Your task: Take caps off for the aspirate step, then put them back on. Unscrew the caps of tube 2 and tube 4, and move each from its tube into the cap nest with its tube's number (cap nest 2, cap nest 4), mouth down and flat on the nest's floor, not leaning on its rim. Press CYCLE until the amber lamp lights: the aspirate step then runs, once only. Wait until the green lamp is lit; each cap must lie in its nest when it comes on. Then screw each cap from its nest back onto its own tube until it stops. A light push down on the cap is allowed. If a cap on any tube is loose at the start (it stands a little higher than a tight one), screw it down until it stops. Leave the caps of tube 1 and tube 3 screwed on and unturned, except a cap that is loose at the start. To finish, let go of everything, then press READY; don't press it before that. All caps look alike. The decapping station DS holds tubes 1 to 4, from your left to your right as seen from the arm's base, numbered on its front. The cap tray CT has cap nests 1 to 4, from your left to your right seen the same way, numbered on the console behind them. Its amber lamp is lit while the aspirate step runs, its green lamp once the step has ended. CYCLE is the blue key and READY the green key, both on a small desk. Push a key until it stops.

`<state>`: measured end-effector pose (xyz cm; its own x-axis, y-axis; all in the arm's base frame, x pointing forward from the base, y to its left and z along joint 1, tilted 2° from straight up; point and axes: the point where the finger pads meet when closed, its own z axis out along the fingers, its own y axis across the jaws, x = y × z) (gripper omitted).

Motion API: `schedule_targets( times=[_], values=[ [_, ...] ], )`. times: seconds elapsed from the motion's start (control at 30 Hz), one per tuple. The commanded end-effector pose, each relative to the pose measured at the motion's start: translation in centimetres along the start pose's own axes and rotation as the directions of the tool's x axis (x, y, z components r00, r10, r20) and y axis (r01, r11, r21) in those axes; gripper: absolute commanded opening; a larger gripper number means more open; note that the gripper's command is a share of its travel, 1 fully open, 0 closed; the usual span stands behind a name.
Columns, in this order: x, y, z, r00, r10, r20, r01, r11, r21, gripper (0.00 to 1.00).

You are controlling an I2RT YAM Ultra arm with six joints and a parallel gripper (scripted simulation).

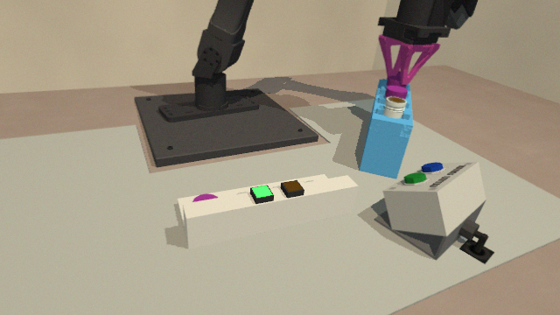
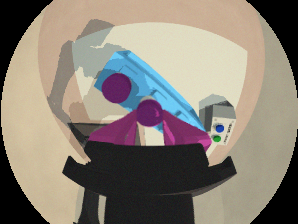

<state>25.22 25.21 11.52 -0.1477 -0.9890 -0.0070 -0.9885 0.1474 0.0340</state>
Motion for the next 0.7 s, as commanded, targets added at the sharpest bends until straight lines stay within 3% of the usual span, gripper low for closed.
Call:
schedule_targets(
  times=[0.0, 0.07, 0.1, 0.67],
  values=[
    [-0.08, -0.06, -0.32, 1.0, 0.003, 0.009, -0.003, 1.0, 0.007, 0.0],
    [-0.08, -0.06, -0.32, 1.0, 0.003, 0.009, -0.003, 1.0, 0.007, 0.0],
    [-0.08, -0.06, -0.32, 1.0, 0.003, 0.009, -0.003, 1.0, 0.007, 0.49],
    [-0.08, -0.06, -0.32, 1.0, 0.003, 0.009, -0.003, 1.0, 0.007, 0.49]
  ],
)
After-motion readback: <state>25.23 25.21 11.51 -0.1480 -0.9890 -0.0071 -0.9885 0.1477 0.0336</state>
